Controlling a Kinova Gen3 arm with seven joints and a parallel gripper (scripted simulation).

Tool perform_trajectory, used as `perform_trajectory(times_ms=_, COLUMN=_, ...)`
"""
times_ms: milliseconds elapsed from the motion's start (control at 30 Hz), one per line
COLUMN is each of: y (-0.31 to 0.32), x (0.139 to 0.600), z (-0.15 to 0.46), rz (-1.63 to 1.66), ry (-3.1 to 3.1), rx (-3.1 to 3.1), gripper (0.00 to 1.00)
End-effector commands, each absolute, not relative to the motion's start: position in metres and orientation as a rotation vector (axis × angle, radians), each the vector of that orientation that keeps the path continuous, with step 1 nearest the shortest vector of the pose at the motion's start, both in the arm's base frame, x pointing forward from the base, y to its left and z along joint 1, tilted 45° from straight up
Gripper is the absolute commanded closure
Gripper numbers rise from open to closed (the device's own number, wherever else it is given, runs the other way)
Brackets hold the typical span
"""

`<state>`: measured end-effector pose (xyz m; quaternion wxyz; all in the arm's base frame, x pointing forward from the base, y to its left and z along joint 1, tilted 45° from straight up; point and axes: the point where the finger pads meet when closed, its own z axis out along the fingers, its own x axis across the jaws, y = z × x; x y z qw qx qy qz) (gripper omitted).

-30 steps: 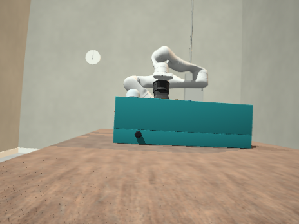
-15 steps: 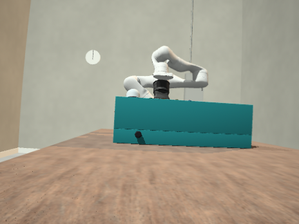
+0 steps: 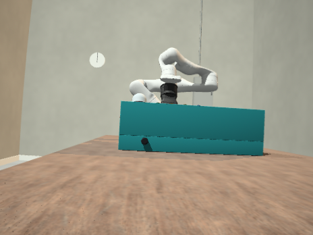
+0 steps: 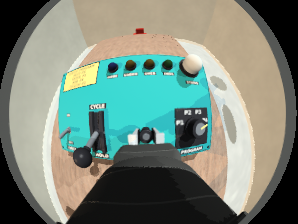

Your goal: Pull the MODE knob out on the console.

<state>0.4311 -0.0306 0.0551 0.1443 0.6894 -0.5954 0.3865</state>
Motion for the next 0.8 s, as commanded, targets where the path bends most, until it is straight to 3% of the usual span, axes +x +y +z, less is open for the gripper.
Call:
perform_trajectory(times_ms=0, y=-0.028, x=0.4305, z=0.0573, rz=1.118, ry=-1.717, rx=1.99, gripper=1.0)
perform_trajectory(times_ms=767, y=-0.0239, x=0.4282, z=0.0615, rz=1.118, ry=-1.717, rx=1.99, gripper=1.0)
